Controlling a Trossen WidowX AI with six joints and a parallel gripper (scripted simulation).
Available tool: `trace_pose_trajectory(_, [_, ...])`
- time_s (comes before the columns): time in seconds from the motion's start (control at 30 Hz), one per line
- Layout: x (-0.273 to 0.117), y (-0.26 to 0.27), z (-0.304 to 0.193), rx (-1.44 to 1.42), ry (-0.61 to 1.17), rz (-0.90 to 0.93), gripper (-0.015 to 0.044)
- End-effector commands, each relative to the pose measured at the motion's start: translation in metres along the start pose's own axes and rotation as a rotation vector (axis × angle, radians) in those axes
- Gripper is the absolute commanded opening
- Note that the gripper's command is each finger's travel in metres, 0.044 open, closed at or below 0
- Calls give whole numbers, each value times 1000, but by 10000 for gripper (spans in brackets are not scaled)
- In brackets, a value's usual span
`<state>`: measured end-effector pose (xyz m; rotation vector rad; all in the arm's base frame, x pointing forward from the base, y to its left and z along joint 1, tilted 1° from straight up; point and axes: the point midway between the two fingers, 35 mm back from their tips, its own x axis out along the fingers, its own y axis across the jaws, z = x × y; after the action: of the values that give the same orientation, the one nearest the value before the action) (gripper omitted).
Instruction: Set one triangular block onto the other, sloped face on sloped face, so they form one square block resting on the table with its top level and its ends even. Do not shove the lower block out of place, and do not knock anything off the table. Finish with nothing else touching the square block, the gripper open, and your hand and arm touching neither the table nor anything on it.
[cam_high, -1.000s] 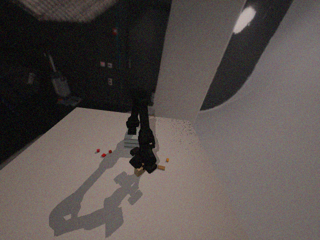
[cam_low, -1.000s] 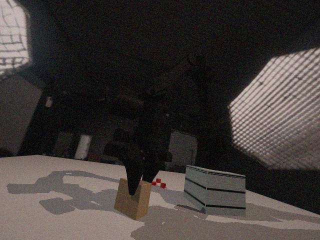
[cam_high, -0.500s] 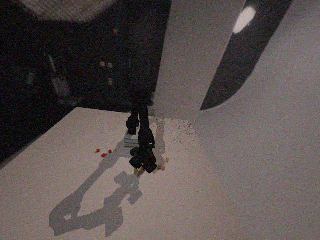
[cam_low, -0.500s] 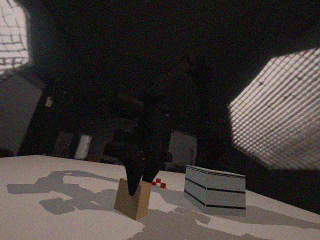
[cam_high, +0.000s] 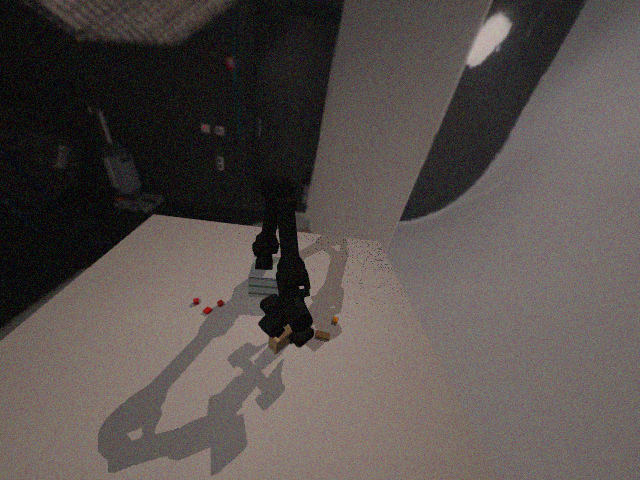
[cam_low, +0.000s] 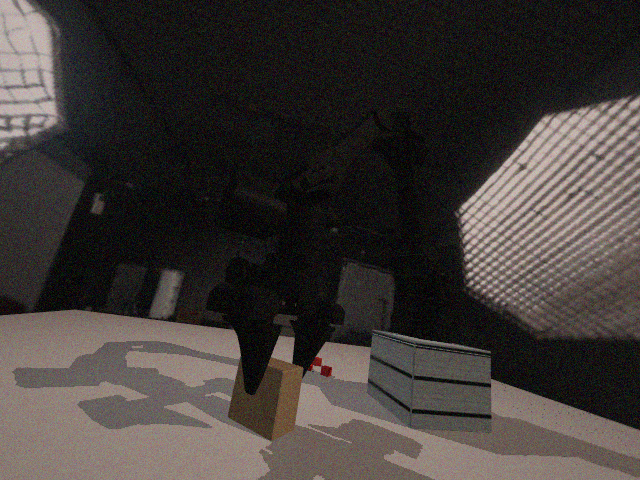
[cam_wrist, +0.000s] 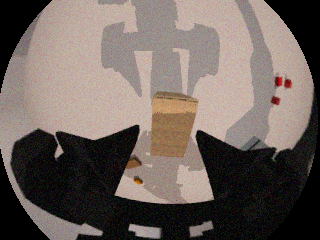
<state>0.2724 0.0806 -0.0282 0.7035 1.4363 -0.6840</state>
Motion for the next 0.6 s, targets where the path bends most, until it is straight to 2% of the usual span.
trace_pose_trajectory(0.0, [0,0,0,0,0,0,440])
trace_pose_trajectory(0.23, [-3,1,0,0,0,0,440])
trace_pose_trajectory(0.3, [-22,4,2,0,0,0,440])
trace_pose_trajectory(0.47, [-100,3,1,0,0,1,440])
trace_pose_trajectory(0.57, [-111,1,0,0,0,0,440])
